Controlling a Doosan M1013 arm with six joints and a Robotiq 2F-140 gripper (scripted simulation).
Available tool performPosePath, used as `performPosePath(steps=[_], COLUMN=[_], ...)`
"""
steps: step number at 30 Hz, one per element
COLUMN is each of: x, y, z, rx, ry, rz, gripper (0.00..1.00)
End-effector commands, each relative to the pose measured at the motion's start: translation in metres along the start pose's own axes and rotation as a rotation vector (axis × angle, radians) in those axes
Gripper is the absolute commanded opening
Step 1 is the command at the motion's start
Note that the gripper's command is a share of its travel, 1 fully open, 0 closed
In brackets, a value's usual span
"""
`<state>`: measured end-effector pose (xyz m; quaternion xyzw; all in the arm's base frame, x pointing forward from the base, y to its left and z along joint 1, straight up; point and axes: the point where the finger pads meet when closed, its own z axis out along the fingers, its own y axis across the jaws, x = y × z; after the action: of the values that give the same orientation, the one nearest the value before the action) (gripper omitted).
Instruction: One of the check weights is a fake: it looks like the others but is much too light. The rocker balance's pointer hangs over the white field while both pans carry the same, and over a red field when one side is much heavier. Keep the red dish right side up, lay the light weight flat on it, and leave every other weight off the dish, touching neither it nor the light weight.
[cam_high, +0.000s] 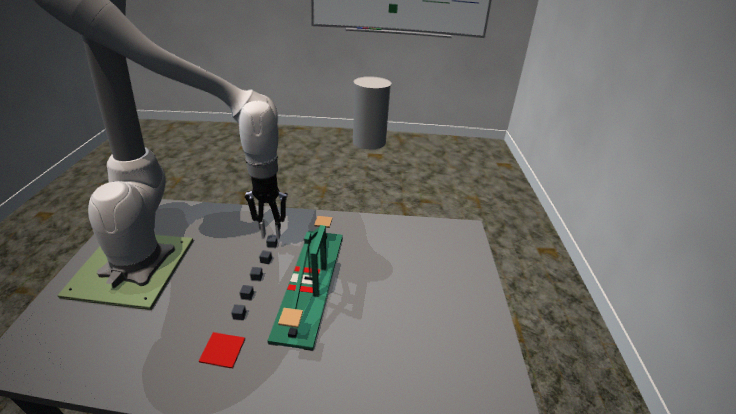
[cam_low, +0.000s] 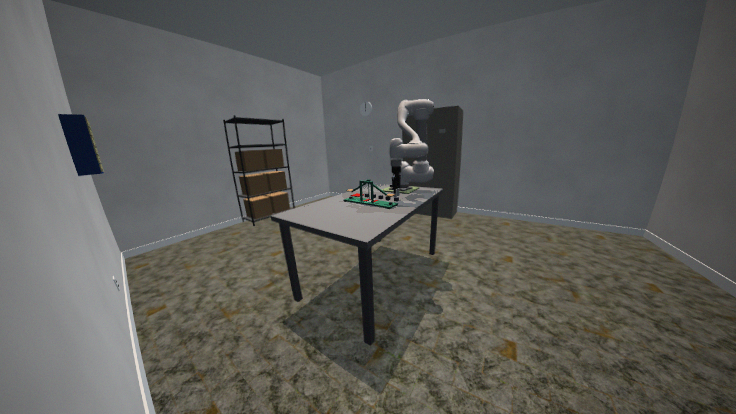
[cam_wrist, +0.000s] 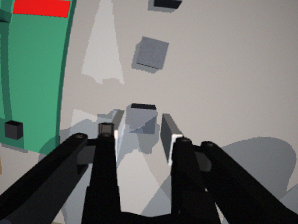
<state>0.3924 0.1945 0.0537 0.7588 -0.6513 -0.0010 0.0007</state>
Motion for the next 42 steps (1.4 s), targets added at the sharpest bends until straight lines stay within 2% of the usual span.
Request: performPosePath(steps=[1, 20, 42], x=[0.0, 0.0, 0.0], y=[0.0, 0.0, 0.0], z=[0.002, 0.033, 0.035], rx=[0.0, 0.0, 0.0], ry=[0.0, 0.0, 0.0], rz=[0.0, 0.0, 0.0], gripper=[0.35, 0.35, 0.35])
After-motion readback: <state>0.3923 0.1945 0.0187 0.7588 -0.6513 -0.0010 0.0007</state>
